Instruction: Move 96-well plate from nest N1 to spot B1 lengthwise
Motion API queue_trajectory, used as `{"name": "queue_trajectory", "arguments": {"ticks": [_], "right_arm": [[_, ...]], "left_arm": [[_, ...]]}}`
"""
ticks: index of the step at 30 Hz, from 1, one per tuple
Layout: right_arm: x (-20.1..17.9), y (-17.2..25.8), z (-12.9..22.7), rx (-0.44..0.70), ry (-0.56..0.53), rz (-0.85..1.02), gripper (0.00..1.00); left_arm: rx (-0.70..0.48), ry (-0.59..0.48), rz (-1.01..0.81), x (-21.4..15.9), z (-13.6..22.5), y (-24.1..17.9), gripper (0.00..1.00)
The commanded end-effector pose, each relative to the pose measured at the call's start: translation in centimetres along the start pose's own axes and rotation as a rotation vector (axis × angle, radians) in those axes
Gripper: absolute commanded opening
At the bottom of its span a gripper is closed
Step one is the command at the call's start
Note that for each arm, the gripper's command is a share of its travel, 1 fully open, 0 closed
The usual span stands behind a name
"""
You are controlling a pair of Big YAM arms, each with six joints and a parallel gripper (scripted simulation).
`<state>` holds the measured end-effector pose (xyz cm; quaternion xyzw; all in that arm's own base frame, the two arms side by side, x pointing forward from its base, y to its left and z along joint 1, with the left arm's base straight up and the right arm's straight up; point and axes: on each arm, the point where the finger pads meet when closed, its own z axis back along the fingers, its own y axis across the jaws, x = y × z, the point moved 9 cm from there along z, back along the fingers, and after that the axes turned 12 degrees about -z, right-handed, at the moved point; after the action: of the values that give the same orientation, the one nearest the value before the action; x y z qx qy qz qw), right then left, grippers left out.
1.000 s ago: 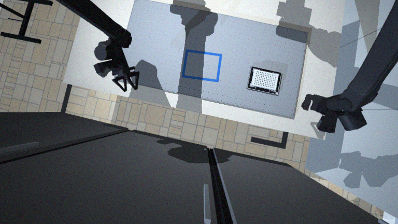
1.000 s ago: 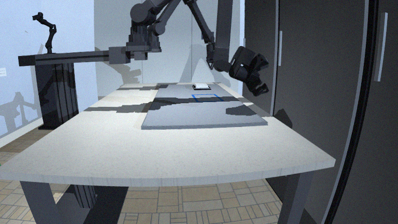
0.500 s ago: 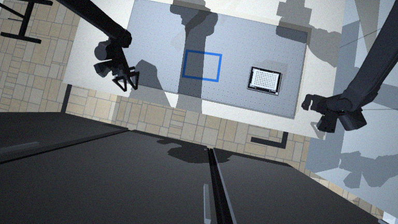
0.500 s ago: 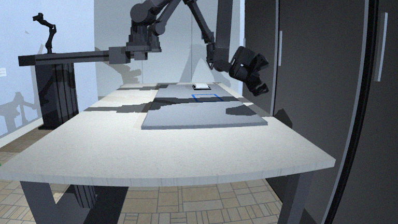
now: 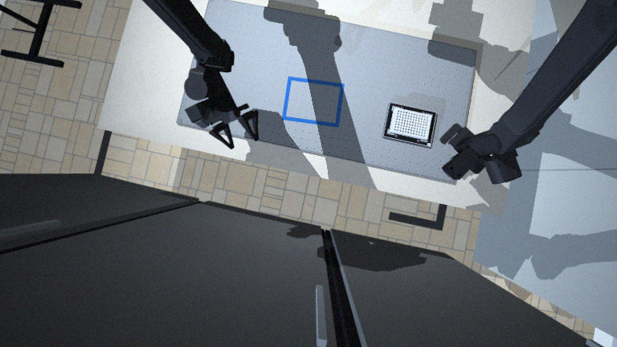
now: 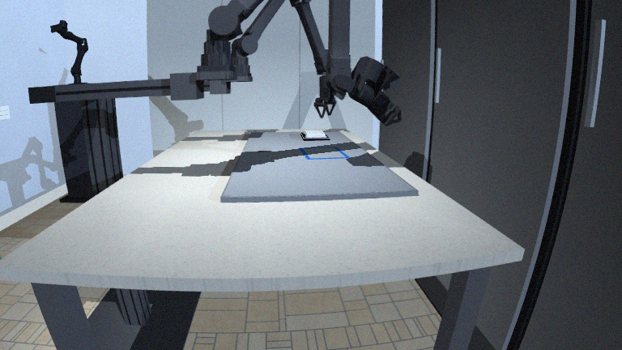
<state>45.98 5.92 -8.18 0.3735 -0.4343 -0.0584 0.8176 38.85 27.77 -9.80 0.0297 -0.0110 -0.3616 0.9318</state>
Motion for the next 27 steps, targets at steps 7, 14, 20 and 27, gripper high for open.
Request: {"name": "queue_trajectory", "arguments": {"ticks": [7, 14, 20, 27], "right_arm": [[-4.0, 14.5, -2.0, 0.089, 0.110, 0.274, 1.00], [-10.5, 26.0, 0.6, 0.184, 0.192, 0.493, 1.00], [-13.7, 30.5, 3.1, 0.234, 0.220, 0.592, 1.00], [-18.0, 35.0, 7.8, 0.297, 0.256, 0.720, 1.00]], "left_arm": [[0.025, -0.002, -0.557, 2.8, -1.6, -5.4, 1.00], [-0.040, -0.018, -0.892, 3.6, -3.6, -11.6, 1.00], [-0.019, -0.025, -0.990, 4.4, -3.2, -12.2, 1.00], [-0.035, -0.031, -0.998, 4.5, -3.4, -13.5, 1.00]]}}
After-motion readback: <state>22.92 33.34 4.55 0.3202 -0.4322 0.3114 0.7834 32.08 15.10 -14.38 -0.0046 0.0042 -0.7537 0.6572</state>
